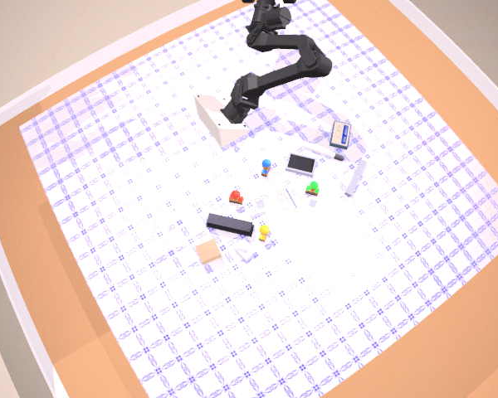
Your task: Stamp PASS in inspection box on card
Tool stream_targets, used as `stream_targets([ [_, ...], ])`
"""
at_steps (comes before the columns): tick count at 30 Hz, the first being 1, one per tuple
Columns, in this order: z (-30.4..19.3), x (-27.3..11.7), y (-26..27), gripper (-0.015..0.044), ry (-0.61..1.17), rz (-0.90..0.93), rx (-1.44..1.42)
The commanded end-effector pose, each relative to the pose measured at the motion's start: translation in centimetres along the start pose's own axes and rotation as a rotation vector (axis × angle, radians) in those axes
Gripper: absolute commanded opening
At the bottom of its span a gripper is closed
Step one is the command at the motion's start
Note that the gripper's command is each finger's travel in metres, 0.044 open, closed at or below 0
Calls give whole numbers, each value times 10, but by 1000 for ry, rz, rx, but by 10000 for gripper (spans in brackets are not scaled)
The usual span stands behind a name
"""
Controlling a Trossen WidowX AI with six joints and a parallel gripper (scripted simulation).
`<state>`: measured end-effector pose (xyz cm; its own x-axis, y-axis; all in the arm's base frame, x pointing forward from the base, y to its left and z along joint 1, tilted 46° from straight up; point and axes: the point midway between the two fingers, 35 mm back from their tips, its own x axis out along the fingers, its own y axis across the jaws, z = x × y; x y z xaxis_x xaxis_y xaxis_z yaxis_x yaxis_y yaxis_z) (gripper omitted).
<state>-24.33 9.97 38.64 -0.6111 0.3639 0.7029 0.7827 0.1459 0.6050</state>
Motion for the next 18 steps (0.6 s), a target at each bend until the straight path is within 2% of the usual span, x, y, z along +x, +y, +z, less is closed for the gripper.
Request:
stream_targets([
  [1, 1, 0, 0, 374, -2, 0, -4],
  [7, 37, 13, 13, 216, -98, 0, -203],
  [18, 119, 24, 60, 214, -338, -32, -620],
])
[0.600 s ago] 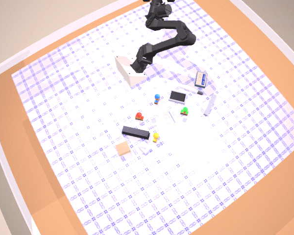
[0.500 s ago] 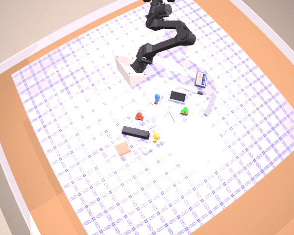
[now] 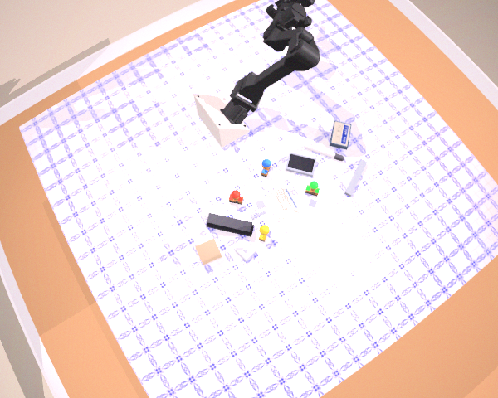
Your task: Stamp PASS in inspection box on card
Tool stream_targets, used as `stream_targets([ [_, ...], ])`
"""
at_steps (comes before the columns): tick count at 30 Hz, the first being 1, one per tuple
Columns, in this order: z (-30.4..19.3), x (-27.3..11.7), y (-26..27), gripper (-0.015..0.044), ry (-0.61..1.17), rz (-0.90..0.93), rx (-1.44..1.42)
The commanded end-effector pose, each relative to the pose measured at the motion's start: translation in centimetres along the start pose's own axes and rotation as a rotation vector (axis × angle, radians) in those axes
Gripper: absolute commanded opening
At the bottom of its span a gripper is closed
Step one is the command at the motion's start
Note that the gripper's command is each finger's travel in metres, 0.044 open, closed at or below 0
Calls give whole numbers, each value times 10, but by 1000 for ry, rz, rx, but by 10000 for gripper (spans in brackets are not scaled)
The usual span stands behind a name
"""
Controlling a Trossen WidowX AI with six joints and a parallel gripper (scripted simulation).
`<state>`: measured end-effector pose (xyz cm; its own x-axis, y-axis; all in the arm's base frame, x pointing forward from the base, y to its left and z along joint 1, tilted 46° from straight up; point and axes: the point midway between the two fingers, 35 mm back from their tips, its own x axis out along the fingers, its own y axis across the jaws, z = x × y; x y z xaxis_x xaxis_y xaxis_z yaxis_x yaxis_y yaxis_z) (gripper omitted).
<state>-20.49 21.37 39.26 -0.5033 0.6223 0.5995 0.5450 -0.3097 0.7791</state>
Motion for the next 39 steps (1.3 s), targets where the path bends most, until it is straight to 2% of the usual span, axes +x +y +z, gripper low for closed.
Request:
stream_targets([
  [1, 21, 8, 3, 214, -52, -13, -99],
  [11, 131, 13, 30, 214, -326, -117, -506],
  [20, 227, -19, 80, 214, -596, -272, -834],
  [24, 252, -43, 113, 214, -741, -313, -930],
  [29, 296, -79, 130, 214, -886, -483, -1039],
  [34, 337, -126, 147, 214, -1013, -695, -1114],
  [39, 377, -197, 168, 214, -1126, -989, -1137],
])
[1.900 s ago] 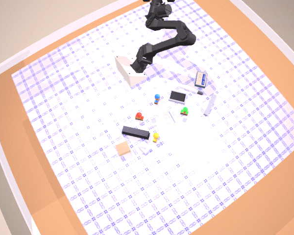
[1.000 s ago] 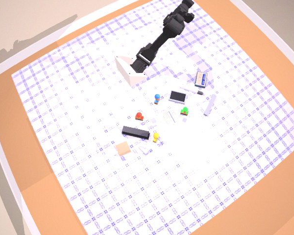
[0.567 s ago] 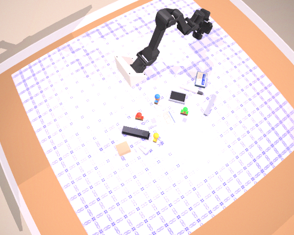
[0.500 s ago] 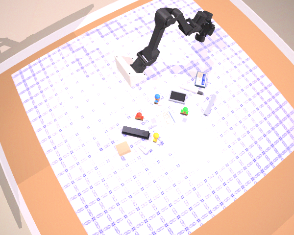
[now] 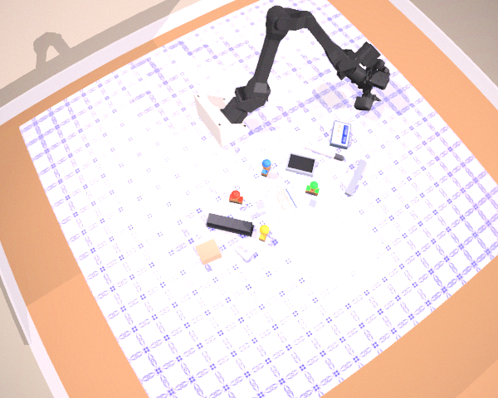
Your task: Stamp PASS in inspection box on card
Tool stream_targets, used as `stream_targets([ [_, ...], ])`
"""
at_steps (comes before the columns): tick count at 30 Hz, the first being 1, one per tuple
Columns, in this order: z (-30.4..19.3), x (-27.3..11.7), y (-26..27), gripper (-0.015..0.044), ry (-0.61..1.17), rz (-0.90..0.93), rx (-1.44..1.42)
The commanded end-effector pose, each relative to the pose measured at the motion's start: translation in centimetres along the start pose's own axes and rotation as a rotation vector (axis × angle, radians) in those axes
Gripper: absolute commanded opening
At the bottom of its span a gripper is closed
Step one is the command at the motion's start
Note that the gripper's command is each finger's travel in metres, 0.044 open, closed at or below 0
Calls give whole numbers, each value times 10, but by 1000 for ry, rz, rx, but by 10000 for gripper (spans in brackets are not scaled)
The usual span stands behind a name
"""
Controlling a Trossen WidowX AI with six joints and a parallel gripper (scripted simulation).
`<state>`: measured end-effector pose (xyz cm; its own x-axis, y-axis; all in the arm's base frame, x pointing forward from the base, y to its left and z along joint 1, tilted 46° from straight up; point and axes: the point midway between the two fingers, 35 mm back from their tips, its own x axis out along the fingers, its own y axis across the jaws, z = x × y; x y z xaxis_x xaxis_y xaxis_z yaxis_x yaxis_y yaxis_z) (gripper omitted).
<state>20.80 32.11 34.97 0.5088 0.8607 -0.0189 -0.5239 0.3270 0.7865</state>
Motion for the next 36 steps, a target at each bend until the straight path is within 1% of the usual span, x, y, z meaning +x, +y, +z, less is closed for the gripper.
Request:
stream_targets([
  [1, 24, 8, -45, 214, 12, -148, -88],
  [6, 55, 6, -121, 214, 114, -363, -192],
  [11, 78, -23, -196, 214, 277, -527, -224],
  [16, 88, -74, -266, 214, 455, -638, -134],
  [22, 87, -154, -336, 214, 610, -686, 127],
  [27, 83, -221, -367, 214, 632, -616, 376],
  [29, 83, -238, -371, 214, 619, -586, 438],
  [36, 82, -239, -373, 214, 617, -582, 446],
])
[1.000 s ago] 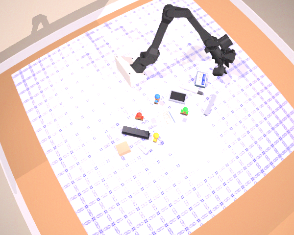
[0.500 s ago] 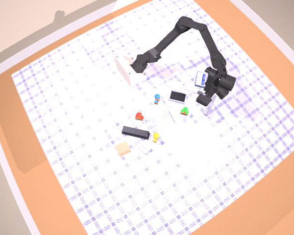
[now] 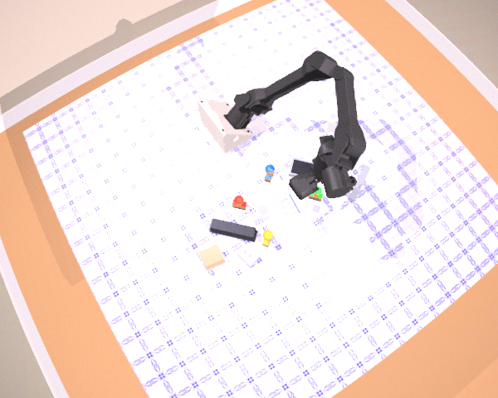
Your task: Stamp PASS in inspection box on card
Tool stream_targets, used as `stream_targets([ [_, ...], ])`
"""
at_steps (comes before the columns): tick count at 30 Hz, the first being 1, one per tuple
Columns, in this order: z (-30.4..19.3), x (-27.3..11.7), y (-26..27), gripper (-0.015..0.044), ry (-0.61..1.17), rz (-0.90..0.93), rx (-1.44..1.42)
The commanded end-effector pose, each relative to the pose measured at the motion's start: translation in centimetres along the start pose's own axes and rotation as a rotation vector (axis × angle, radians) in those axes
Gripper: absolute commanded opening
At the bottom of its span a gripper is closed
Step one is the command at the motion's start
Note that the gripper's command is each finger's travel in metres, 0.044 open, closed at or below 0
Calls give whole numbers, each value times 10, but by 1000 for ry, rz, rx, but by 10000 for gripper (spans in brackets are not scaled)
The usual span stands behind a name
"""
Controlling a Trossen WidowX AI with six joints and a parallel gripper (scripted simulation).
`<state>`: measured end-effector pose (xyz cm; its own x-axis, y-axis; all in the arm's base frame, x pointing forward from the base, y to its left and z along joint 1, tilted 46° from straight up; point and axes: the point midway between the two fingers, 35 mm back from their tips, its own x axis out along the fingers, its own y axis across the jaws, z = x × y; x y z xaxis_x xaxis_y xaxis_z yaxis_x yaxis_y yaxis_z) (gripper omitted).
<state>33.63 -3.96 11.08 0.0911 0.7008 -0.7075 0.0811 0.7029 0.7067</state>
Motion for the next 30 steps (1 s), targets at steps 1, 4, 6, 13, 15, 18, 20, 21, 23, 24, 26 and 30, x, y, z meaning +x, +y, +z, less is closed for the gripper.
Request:
stream_targets([
  [1, 2, 1, 2, 214, 0, 7, -10],
  [4, 2, 6, 2, 214, 0, 6, -10],
  [6, 3, 9, 2, 214, 0, 6, -10],
  [13, 3, 21, 2, 214, 0, 5, -10],
  [15, 4, 24, 2, 214, -1, 5, -10],
  [18, 4, 29, 2, 214, -1, 5, -10],
  [20, 4, 32, 2, 214, -1, 5, -10],
  [21, 4, 34, 2, 214, -1, 5, -10],
  [23, 4, 37, 3, 214, -1, 6, -10],
  [24, 4, 38, 3, 214, -1, 6, -10],
  [26, 4, 42, 3, 214, -1, 6, -10],
  [30, 4, 48, 3, 214, -1, 6, -10],
])
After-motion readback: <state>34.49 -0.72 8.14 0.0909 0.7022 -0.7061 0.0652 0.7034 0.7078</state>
